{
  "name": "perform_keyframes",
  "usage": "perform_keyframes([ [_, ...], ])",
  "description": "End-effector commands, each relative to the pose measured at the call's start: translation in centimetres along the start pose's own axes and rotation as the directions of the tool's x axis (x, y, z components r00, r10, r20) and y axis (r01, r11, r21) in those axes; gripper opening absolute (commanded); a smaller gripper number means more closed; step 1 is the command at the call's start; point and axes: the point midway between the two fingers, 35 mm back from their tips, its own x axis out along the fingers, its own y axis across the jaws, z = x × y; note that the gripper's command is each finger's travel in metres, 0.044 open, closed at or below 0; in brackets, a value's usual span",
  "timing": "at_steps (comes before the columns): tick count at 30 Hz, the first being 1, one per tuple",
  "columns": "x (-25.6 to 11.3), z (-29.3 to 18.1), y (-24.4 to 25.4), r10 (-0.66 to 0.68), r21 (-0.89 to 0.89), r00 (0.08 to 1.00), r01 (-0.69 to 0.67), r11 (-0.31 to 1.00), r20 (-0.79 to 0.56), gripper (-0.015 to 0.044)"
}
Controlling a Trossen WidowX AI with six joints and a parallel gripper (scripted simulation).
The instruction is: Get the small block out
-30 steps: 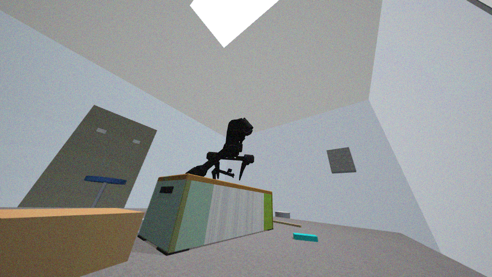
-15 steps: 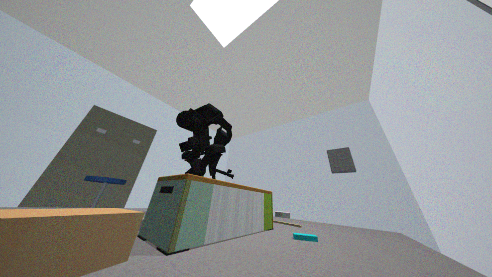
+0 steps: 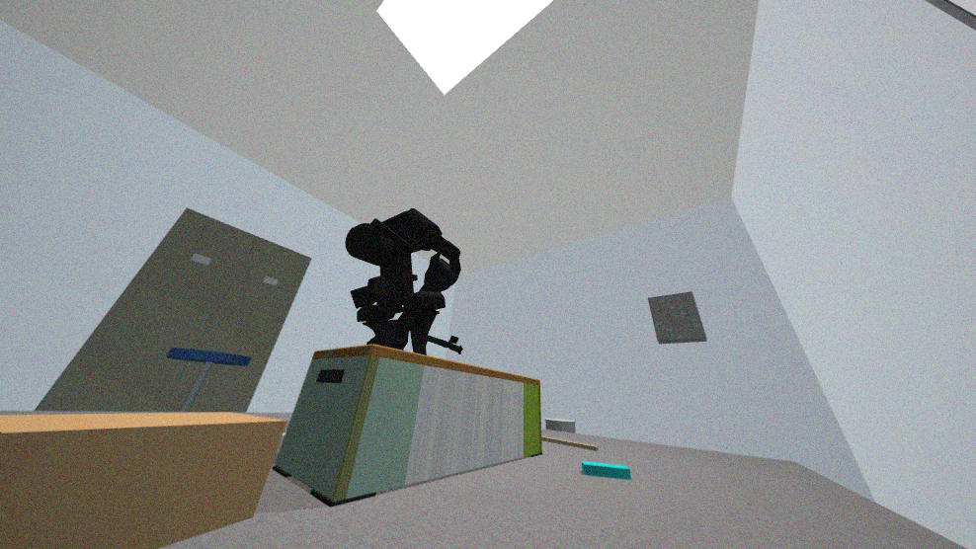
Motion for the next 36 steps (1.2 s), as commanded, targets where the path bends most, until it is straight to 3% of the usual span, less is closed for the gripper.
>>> perform_keyframes([
  [1, 0.8, 0.4, 0.0, 0.003, 0.012, 1.0, -0.003, 1.0, -0.008, 0.04],
  [36, 5.0, 2.3, 0.4, -0.003, 0.005, 1.0, 0.003, 1.0, -0.013, 0.04],
])
